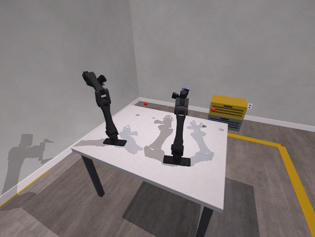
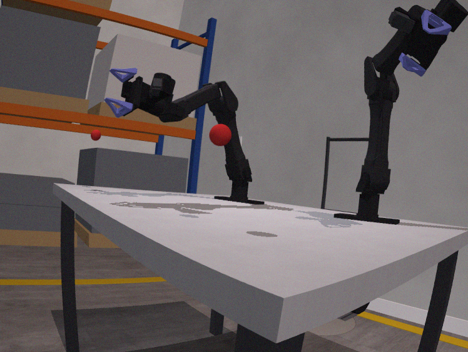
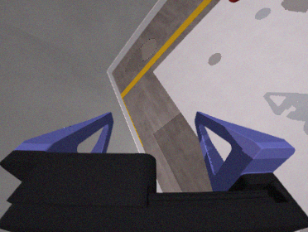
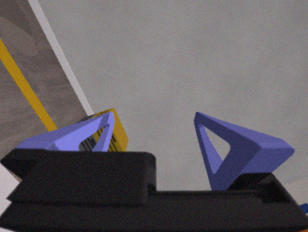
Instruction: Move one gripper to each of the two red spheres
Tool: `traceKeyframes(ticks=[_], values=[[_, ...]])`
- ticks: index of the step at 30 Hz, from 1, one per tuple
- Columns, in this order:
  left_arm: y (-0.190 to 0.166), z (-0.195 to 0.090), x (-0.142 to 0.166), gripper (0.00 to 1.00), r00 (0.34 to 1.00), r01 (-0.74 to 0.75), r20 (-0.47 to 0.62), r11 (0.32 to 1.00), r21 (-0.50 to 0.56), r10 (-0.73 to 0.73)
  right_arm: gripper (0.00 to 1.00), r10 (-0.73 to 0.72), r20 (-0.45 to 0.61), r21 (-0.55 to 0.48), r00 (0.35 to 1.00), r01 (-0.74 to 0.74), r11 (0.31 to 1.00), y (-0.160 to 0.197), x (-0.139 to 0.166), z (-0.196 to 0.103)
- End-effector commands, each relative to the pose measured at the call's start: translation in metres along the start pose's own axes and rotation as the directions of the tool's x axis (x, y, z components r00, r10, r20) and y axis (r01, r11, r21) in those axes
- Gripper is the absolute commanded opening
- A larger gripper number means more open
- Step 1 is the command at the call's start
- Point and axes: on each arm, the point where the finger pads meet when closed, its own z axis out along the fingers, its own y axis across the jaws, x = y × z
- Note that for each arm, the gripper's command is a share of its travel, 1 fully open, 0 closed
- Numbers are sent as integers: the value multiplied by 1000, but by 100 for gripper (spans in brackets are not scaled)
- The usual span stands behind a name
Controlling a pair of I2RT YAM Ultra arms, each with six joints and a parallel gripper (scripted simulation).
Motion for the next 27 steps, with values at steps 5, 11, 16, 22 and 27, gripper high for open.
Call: traceKeyframes(ticks=[5, 11, 16, 22, 27], values=[[1, -2, -2, 100, 1000, -8, 0, 1000, -8, 8, 100, 0, 5, 18, 1000, 0, 1000, -9, -3, 0], [1, -2, -2, 100, 1000, -8, 0, 1000, -8, 8, 100, 0, 5, 18, 1000, 0, 1000, -9, -3, 0], [1, -2, -2, 100, 1000, -8, 0, 1000, -8, 8, 100, 0, 5, 18, 1000, 0, 1000, -9, -3, 0], [1, 0, -2, 100, 1000, -5, 0, 1000, -5, 5, 100, 5, 2, 16, 1000, -5, 1000, -9, -1, 0], [0, 10, -3, 100, 1000, 15, -6, 1000, 9, -15, 100, 34, -16, -1, 999, -34, 999, -8, 8, 0]])
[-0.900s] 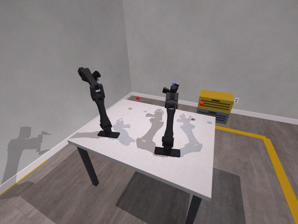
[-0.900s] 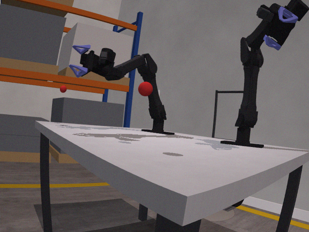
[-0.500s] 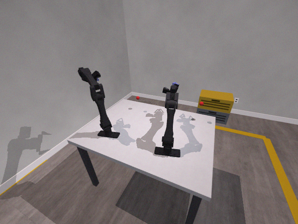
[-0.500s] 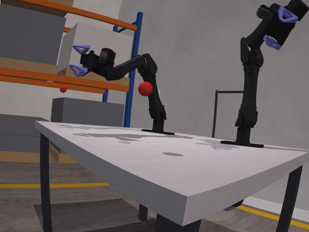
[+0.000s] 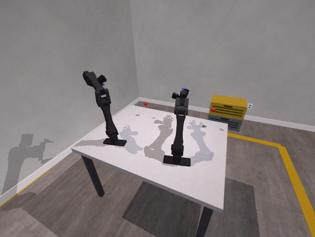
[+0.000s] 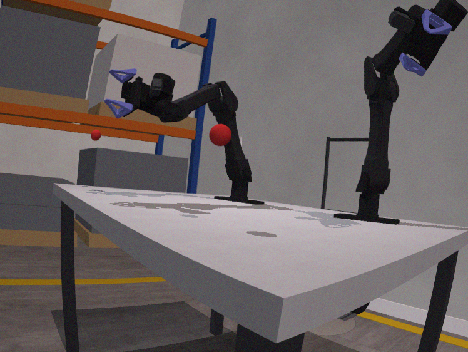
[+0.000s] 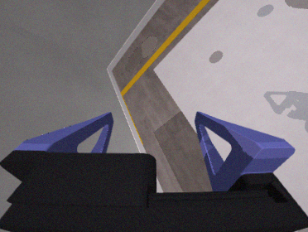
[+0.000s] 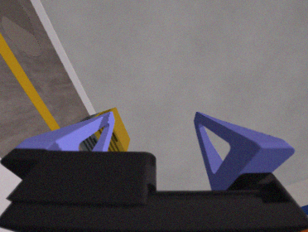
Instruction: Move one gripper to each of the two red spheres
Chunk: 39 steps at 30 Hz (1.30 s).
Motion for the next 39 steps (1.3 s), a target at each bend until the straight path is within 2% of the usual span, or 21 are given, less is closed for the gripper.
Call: traceKeyframes(ticks=[1, 5, 7, 13, 18, 22, 24, 28, 32, 39], values=[[-1, 12, -5, 100, 1000, 20, 9, 1000, 16, -20, 100, 38, -19, 4, 999, -38, 999, -10, 10, 0], [-3, 32, -6, 100, 998, 58, -4, 997, 41, -58, 100, 96, -56, -25, 994, -98, 995, -8, 26, 1], [-3, 32, -6, 100, 998, 58, -4, 997, 41, -58, 100, 96, -56, -25, 994, -98, 995, -8, 26, 1], [-11, 78, -14, 100, 989, 145, -41, 986, 87, -142, 100, 228, -157, -72, 961, -241, 968, -3, 66, -2], [-25, 129, -29, 100, 970, 238, -86, 965, 113, -229, 100, 363, -281, -89, 888, -401, 912, 2, 108, -11], [-44, 173, -47, 100, 945, 318, -123, 941, 117, -304, 100, 472, -394, -69, 788, -538, 840, 5, 145, -24], [-44, 173, -47, 100, 945, 318, -123, 941, 117, -304, 100, 472, -394, -69, 788, -538, 840, 5, 145, -24], [-69, 216, -70, 100, 912, 399, -153, 911, 105, -382, 100, 568, -504, -12, 651, -662, 749, 8, 182, -41], [-99, 252, -96, 100, 873, 475, -169, 876, 83, -458, 100, 641, -593, 76, 487, -759, 647, 10, 215, -63], [-156, 296, -138, 100, 801, 589, -164, 807, 43, -576, 100, 711, -675, 259, 196, -839, 478, 12, 260, -102]])
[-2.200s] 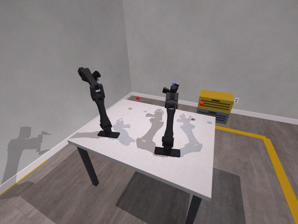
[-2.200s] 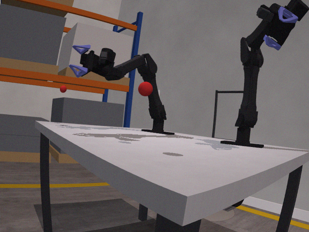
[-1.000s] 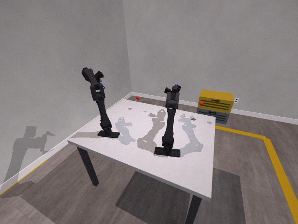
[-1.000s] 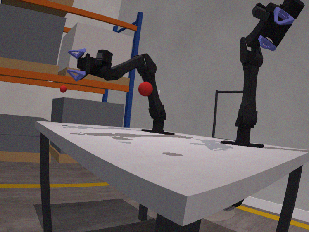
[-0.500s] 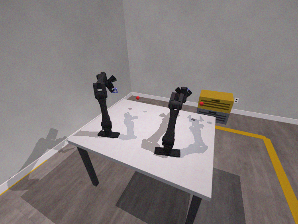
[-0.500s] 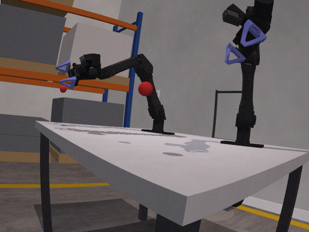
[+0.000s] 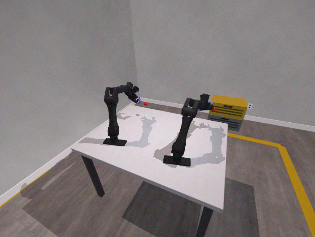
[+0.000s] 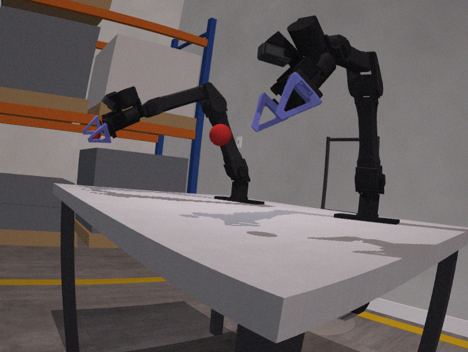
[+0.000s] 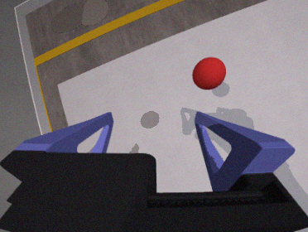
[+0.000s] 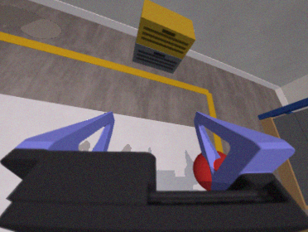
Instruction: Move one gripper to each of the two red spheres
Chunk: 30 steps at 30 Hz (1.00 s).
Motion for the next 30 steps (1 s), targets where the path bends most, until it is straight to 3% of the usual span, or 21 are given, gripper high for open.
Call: traceKeyframes(ticks=[1, 14, 30], values=[[2, 12, -20, 100, 986, 150, 87, 980, -131, -139, 100, 163, -62, 5, 985, -163, 987, -23, -9, -22], [-64, 50, -33, 100, 953, 285, 143, 951, -123, -267, 100, 404, -197, 82, 893, -396, 915, -56, 32, -37], [-71, 54, -33, 100, 948, 298, 149, 947, -121, -280, 100, 427, -208, 93, 880, -417, 904, -59, 35, -39]])
